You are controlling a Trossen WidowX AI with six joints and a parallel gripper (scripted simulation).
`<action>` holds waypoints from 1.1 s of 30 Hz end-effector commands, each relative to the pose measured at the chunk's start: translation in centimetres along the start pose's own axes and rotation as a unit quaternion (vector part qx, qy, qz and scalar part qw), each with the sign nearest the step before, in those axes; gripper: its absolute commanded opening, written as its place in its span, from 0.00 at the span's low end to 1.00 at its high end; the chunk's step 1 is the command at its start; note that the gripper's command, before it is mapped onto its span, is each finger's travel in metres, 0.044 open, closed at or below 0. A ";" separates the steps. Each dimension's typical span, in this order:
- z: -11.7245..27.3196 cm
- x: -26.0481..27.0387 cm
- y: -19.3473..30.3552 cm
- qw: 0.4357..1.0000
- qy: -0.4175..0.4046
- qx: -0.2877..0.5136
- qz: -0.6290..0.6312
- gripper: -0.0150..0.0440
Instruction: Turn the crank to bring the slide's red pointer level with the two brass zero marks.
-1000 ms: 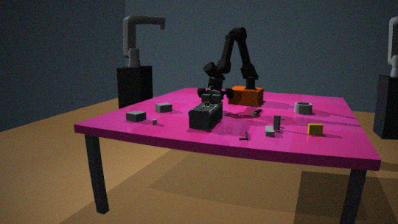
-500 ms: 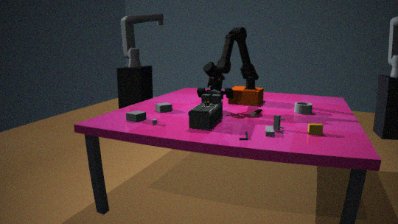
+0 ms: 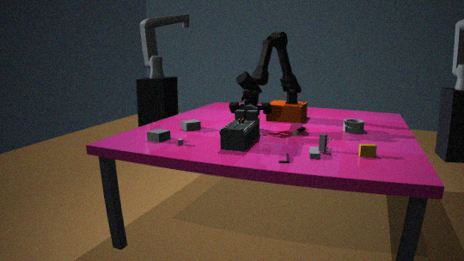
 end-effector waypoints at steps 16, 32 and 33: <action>0.7 -0.9 -0.9 1.000 0.008 -0.007 0.000 0.25; 1.5 -1.1 -1.6 1.000 0.008 -0.007 0.001 0.25; 1.5 -1.1 -1.7 1.000 0.008 -0.007 0.001 0.25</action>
Point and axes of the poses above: the point midway between the two fingers, 35 mm back from their tips, its own z axis back along the fingers, its own x axis across the jaws, y = z × x, the point moved 2 cm from there along z, back along the fingers, and after that the axes turned 15 degrees about -z, right-handed, at the moved point
